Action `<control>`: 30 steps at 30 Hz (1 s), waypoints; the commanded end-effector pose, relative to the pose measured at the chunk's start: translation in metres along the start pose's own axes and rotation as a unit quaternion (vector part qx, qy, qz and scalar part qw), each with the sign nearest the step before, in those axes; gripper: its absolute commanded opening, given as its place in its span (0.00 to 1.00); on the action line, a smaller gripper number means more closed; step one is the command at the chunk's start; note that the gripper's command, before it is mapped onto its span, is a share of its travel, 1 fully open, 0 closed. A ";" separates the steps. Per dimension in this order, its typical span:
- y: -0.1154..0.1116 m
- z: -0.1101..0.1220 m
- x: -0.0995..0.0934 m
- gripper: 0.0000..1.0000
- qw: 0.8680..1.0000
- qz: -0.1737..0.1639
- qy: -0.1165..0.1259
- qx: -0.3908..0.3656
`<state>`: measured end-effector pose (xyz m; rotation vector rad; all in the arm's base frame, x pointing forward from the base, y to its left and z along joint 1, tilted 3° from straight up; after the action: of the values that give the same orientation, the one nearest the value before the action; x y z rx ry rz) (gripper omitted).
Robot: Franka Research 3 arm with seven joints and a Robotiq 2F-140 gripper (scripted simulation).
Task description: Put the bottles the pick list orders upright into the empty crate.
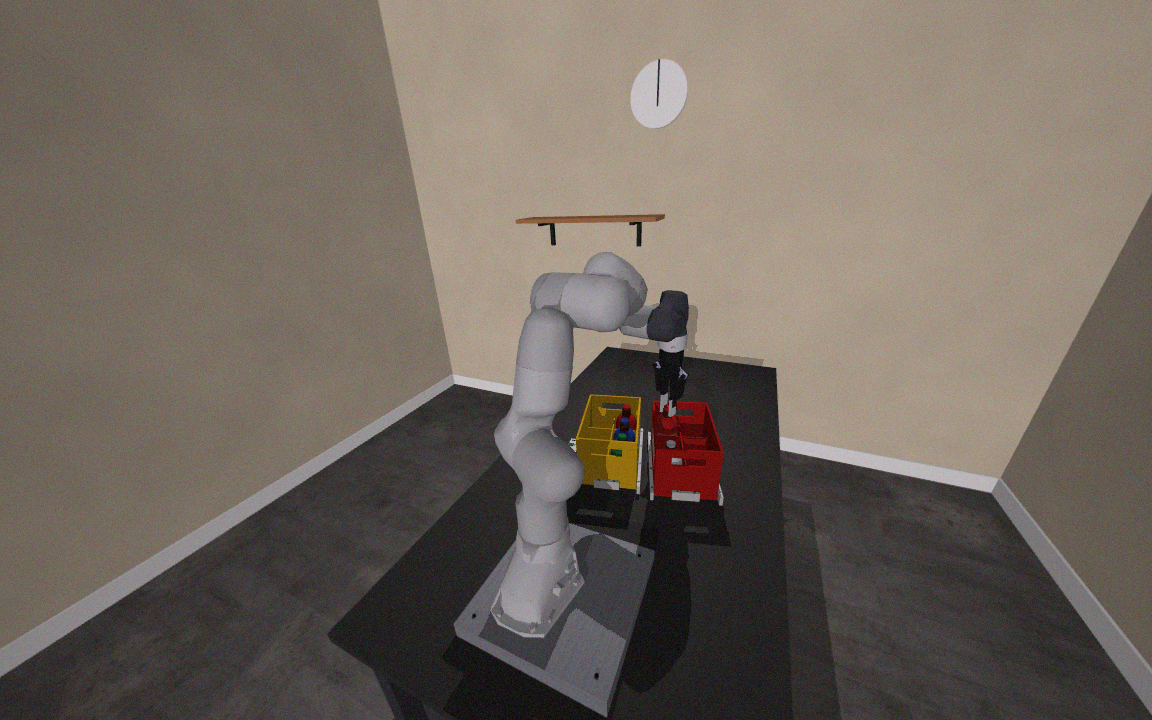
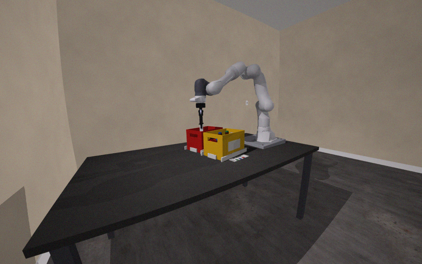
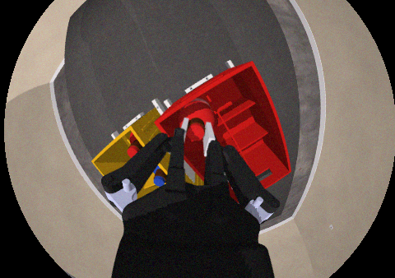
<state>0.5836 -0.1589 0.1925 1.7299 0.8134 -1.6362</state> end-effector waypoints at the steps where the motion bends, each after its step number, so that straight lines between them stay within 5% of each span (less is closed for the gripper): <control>1: 0.001 -0.001 -0.010 0.00 1.000 0.002 0.001 -0.001; 30: 0.001 -0.001 -0.054 0.00 1.000 0.002 0.001 -0.001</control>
<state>0.5830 -0.1580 0.2383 1.7311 0.8122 -1.6345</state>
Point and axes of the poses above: the point where the finger pads meet when closed, its own x axis out along the fingers, its own z axis across the jaws, y = z × x, the point moved 1 cm from there along -x, back along the fingers, and after that the axes turned 9 degrees about x, right-handed, at the moved point
